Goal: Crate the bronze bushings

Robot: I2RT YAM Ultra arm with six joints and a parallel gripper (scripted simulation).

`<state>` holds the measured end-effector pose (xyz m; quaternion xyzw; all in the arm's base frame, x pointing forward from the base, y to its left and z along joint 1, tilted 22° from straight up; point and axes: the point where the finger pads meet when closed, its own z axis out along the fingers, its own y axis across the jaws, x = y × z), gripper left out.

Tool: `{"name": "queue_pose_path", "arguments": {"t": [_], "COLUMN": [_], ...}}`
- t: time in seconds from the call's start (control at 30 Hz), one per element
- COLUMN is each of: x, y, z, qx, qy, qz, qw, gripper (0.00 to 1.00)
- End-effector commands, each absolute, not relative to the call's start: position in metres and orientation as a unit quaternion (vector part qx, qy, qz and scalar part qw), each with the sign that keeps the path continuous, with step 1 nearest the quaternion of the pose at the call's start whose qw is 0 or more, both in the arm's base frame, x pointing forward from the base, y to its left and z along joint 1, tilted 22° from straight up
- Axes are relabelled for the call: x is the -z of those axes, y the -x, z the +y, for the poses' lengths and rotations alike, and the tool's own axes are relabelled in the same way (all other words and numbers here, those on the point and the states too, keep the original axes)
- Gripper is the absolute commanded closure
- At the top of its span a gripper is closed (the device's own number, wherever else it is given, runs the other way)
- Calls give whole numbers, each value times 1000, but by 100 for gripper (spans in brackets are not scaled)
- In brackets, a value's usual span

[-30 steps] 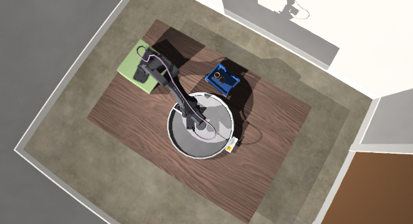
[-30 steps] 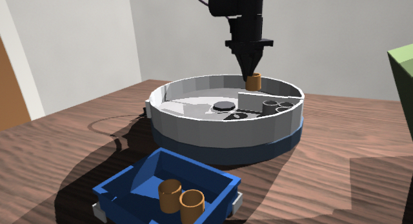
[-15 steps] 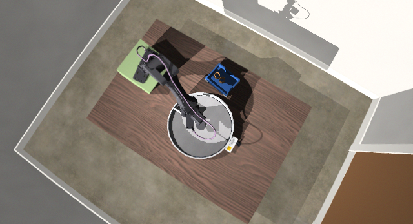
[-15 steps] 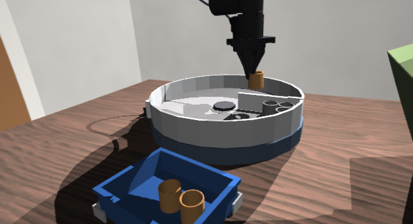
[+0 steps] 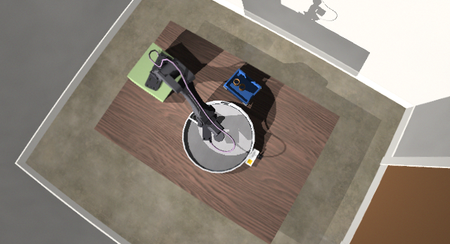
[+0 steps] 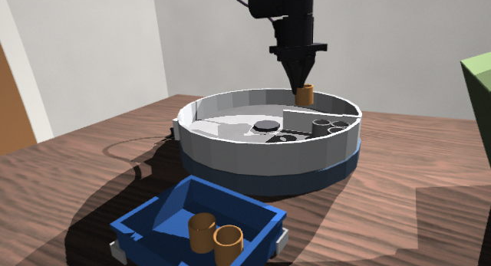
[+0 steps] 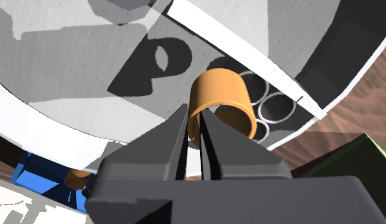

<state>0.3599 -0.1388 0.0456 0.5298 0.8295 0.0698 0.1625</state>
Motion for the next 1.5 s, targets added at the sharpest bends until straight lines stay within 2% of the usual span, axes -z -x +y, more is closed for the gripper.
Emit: {"name": "queue_pose_path", "arguments": {"t": [0.0, 0.8, 1.3, 1.47], "x": [-73, -74, -68, -73], "y": [-370, -377, -406, -427], "z": [-152, -132, -65, -22], "qx": [-67, -71, -67, -68], "qy": [-528, -526, -528, -528], "qz": [823, 824, 827, 827], "qw": [201, 197, 179, 180], "gripper": [100, 100, 100, 100]}}
